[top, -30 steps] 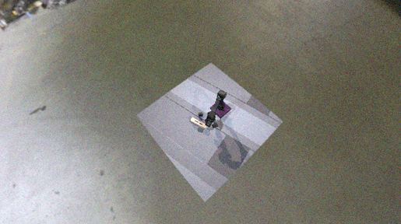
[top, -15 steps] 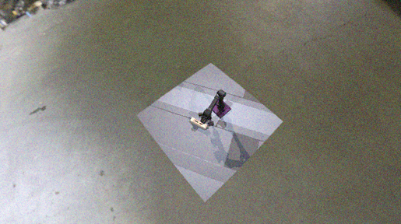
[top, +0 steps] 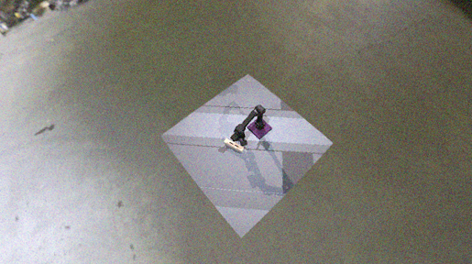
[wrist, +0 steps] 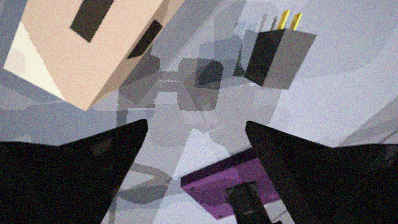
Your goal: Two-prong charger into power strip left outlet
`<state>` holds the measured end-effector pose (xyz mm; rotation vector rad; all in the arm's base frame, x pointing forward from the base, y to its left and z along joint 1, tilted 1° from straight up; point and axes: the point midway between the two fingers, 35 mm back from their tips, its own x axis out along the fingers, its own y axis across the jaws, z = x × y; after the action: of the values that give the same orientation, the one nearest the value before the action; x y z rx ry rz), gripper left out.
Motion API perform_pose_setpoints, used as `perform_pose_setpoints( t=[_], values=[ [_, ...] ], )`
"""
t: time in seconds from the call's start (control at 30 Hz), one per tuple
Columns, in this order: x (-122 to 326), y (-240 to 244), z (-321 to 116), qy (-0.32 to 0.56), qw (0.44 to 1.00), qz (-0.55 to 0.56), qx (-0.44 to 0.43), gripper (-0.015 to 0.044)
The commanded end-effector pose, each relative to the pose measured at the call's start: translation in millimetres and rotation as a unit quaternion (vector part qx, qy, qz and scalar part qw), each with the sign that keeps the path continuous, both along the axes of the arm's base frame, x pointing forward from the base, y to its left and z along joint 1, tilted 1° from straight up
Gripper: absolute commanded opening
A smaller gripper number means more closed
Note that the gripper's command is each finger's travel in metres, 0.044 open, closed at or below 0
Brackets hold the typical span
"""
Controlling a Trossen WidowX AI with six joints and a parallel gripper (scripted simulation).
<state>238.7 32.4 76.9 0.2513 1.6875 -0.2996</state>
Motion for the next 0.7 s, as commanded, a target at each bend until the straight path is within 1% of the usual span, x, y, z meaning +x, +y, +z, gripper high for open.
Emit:
perform_pose_setpoints(
  t=[0.0,0.67],
  values=[
    [5,-10,2,-0.007,1.000,-0.003,0.006,0.0440],
    [16,-72,8,-0.034,0.999,-0.035,0.017,0.0440]
  ],
)
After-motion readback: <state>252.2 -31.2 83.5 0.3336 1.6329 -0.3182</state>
